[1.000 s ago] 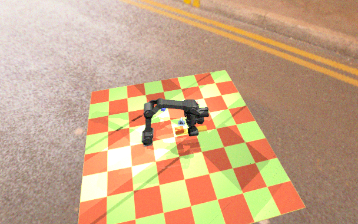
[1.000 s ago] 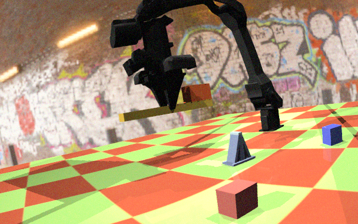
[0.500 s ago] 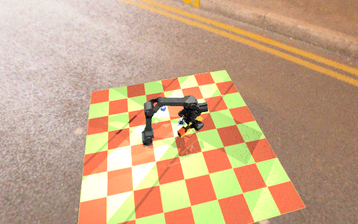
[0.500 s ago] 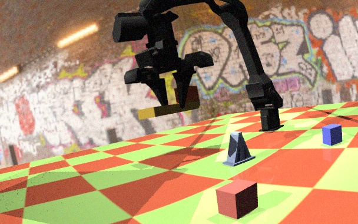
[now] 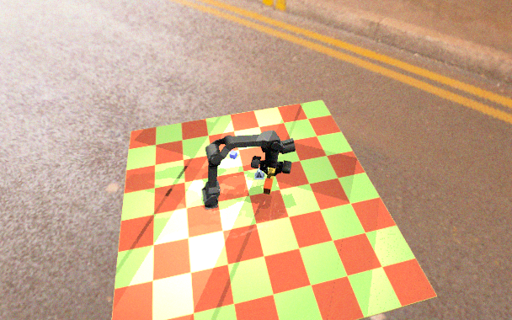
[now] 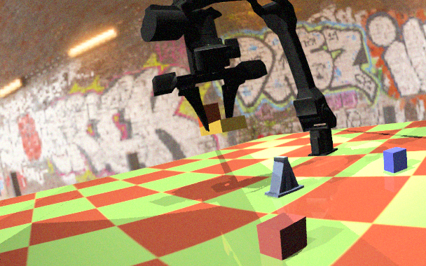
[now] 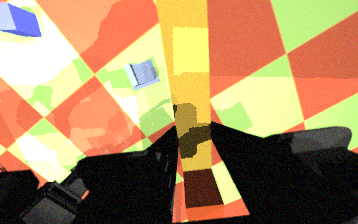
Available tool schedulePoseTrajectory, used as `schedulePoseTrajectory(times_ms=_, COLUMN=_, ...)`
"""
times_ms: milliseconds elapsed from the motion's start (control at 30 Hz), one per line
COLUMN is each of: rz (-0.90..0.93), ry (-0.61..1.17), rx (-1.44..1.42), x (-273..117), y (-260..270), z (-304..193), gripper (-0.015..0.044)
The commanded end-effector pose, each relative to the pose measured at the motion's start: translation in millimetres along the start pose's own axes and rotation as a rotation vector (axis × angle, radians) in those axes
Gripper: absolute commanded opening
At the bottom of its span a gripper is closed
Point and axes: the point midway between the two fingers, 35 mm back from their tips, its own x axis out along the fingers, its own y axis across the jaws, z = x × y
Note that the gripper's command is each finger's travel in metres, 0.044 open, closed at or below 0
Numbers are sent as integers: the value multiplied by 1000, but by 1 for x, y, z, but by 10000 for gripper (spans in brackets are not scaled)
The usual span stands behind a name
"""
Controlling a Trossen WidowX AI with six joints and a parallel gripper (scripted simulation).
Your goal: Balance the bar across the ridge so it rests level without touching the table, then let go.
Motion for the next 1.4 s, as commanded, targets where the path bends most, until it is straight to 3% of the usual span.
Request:
schedulePoseTrajectory(times_ms=0, rz=1, ry=3, rx=-155, x=0, y=5, z=9, gripper=0)
schedulePoseTrajectory(times_ms=933, rz=4, ry=-5, rx=-1270, x=-1, y=62, z=64, gripper=0)
schedulePoseTrajectory(times_ms=1367, rz=5, ry=-9, rx=-1750, x=-1, y=100, z=65, gripper=0)
